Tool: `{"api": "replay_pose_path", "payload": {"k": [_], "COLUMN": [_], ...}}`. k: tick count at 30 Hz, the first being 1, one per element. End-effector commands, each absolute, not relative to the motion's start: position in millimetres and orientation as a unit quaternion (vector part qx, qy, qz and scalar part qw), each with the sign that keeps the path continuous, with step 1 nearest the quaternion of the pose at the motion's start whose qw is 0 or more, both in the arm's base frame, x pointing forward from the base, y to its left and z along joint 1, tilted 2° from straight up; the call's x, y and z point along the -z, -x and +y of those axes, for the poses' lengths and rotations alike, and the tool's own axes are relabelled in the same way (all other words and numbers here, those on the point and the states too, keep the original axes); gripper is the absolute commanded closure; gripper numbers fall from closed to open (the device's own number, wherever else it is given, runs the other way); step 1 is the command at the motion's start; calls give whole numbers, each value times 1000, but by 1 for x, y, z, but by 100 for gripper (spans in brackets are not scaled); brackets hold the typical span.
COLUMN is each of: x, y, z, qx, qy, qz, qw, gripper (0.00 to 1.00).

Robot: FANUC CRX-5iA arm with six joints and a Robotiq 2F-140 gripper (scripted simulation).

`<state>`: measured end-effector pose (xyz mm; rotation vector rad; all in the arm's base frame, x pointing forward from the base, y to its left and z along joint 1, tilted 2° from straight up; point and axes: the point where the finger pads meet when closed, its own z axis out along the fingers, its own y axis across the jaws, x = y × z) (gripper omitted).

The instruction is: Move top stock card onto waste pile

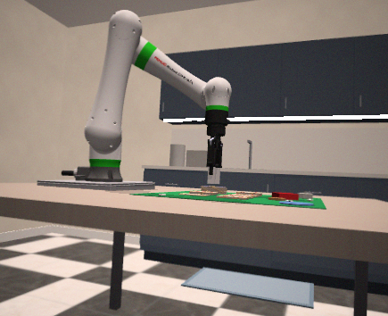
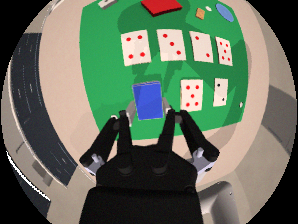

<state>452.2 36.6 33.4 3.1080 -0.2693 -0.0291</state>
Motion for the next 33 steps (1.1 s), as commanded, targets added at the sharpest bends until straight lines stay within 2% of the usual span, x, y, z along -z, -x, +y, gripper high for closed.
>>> {"api": "replay_pose_path", "payload": {"k": [1, 12, 13, 33], "x": [-34, -34, -34, -34], "y": [-452, -452, -452, -452], "z": [37, 37, 37, 37], "qx": [9, 9, 9, 9], "qy": [-996, -996, -996, -996], "qz": [-86, -86, -86, -86], "qw": [11, 11, 11, 11], "gripper": [58, 58, 50, 50]}}
